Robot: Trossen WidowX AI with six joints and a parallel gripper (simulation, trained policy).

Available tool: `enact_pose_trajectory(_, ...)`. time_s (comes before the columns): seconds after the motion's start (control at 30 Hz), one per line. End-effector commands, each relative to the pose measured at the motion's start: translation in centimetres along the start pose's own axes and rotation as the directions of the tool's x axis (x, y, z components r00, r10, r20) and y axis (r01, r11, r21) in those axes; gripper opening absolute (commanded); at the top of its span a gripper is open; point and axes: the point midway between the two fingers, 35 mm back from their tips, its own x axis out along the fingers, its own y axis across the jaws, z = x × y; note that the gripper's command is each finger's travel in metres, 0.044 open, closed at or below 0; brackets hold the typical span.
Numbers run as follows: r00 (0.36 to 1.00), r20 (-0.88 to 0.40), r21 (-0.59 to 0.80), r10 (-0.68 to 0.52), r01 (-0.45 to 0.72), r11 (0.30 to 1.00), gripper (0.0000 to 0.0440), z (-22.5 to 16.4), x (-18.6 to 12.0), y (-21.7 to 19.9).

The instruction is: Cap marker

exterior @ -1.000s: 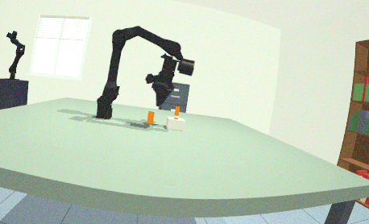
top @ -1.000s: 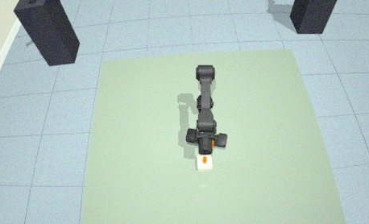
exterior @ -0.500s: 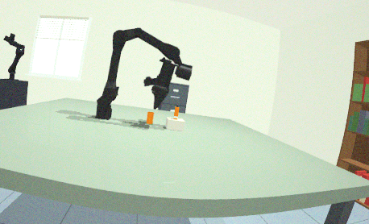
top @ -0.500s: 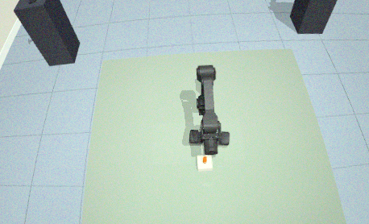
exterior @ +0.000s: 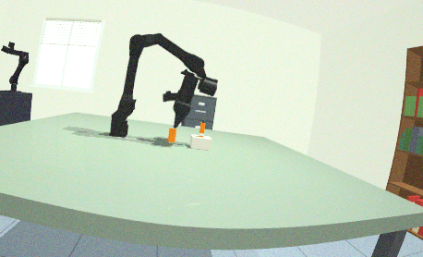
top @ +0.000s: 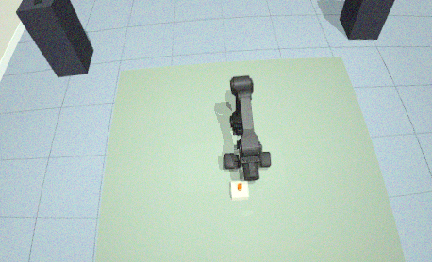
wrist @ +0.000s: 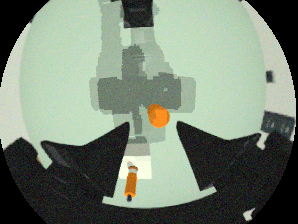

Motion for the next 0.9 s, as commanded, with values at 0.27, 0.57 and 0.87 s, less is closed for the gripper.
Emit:
enact_pose_trajectory(0.27,1.000,0.022,-0.085,0.011,-0.009,0.996,0.0274,0.4,2.0,-0.4)
enact_pose_trajectory(0.57,0.999,0.027,-0.118,0.023,-0.020,0.993,0.0258,0.5,3.6,-0.6)
enact_pose_trajectory(0.87,0.999,-0.004,-0.133,0.042,-0.042,0.990,0.0146,0.4,3.8,-0.7)
